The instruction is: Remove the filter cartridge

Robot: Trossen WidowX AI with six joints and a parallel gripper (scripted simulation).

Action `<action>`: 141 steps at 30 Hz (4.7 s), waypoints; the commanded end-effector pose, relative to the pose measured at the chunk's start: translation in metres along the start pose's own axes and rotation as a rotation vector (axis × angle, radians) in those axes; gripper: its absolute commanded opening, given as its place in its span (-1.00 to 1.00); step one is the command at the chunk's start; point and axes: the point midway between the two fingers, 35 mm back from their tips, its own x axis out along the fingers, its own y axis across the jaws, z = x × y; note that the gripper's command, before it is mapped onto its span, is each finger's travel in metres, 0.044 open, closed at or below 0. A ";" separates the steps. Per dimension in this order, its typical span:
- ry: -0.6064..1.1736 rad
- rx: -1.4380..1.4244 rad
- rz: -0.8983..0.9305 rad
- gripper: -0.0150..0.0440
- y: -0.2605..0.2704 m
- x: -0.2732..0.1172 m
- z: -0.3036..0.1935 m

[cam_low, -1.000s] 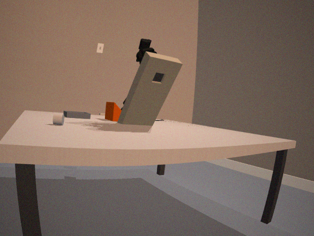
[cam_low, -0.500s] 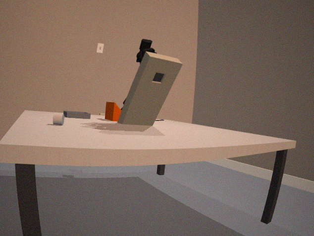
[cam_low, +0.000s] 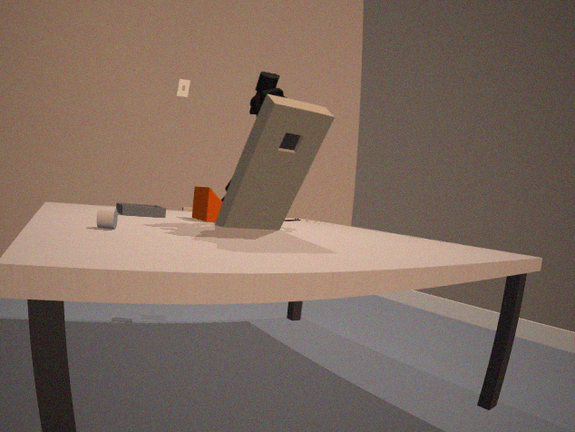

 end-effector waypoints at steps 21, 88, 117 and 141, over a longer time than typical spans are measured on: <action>0.000 0.020 -0.001 -0.49 0.000 0.001 0.000; 0.029 1.761 -0.008 -0.49 -0.001 -0.033 -0.005; 0.015 1.743 -0.003 -0.49 0.042 -0.066 -0.022; 0.017 1.746 -0.002 -0.16 0.069 -0.062 -0.034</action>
